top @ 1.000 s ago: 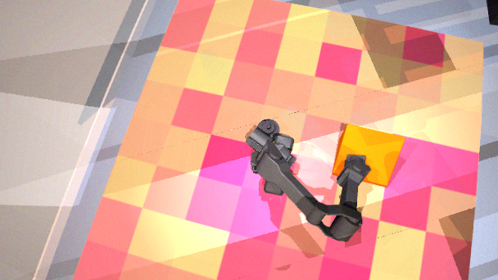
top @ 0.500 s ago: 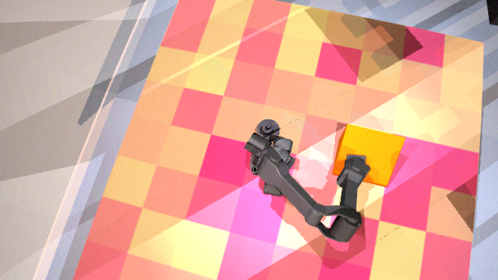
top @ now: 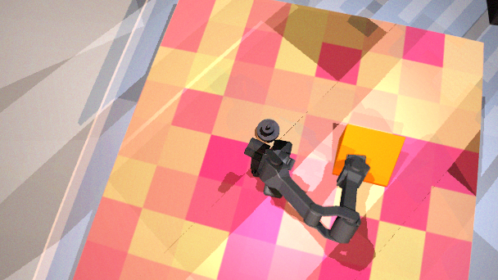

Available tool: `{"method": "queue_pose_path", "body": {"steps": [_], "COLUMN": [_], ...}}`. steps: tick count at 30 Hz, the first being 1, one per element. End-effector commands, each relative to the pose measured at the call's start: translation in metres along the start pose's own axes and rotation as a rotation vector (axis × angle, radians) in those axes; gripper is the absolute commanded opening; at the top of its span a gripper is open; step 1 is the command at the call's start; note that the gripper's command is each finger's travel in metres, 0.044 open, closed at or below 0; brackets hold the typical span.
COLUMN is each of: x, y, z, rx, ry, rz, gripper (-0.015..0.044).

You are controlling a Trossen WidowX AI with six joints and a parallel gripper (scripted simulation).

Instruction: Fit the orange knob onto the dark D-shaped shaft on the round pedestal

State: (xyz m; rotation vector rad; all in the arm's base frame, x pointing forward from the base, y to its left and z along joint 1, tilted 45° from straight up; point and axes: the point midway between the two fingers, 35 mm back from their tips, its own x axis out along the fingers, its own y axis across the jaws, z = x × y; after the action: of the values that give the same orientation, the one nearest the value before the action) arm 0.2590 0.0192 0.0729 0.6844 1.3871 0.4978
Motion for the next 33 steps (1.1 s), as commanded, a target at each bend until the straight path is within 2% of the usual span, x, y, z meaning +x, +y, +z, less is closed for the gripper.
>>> {"method": "queue_pose_path", "body": {"steps": [1, 11, 21, 27, 32, 33], "x": [0.007, 0.02, 0.02, 0.02, 0.007, 0.001], "y": [0.001, 0.002, 0.002, 0.002, 0.0, -0.001], "z": [-0.002, -0.003, -0.003, -0.003, 0.001, 0.002], "rx": [0.005, 0.005, 0.005, 0.005, 0.012, 0.014], "ry": [0.002, 0.002, 0.002, 0.002, -0.002, -0.003], "rz": [0.005, 0.009, 0.009, 0.009, 0.003, 0.001], "gripper": [0.044, 0.044, 0.0178, 0.0138, 0.0006, 0.0]}}
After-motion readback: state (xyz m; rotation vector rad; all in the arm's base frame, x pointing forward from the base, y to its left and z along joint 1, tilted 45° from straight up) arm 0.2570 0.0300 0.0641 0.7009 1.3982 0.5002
